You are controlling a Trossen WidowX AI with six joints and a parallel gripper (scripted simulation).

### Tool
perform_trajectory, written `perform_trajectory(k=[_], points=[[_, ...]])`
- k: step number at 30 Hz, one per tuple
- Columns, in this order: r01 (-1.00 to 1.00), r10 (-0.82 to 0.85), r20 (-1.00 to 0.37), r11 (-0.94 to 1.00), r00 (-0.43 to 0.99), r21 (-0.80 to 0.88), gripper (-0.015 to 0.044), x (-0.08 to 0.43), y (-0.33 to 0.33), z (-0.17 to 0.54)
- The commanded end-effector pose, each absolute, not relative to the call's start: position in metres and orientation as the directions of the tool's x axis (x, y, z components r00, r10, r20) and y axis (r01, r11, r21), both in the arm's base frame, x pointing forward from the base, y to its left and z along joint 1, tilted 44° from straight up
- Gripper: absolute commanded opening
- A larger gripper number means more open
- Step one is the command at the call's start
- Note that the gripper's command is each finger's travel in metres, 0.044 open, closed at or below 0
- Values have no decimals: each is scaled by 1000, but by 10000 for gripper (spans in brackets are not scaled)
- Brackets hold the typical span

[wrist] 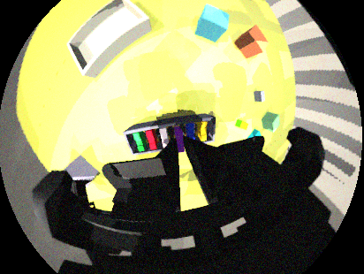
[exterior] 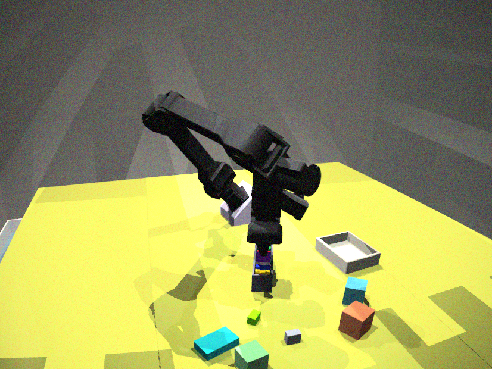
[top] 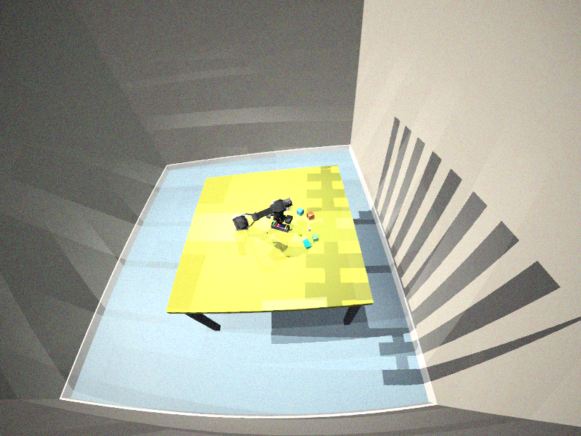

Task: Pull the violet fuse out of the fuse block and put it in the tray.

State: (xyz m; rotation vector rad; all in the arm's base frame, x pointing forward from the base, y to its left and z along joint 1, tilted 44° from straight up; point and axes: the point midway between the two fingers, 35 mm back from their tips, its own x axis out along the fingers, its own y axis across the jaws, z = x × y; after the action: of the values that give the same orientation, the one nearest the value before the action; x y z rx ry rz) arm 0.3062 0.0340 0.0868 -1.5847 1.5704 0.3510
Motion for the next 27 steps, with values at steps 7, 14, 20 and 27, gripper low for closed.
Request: perform_trajectory(k=[7,14,20,27], points=[[-916,-674,-719,160,170,-367,0,306,38,91],[-916,-675,-718,160,170,-367,0,305,40,93],[-917,-675,-718,160,170,-367,0,305,42,96],[-917,-676,-718,159,169,-366,0,304,45,98]])
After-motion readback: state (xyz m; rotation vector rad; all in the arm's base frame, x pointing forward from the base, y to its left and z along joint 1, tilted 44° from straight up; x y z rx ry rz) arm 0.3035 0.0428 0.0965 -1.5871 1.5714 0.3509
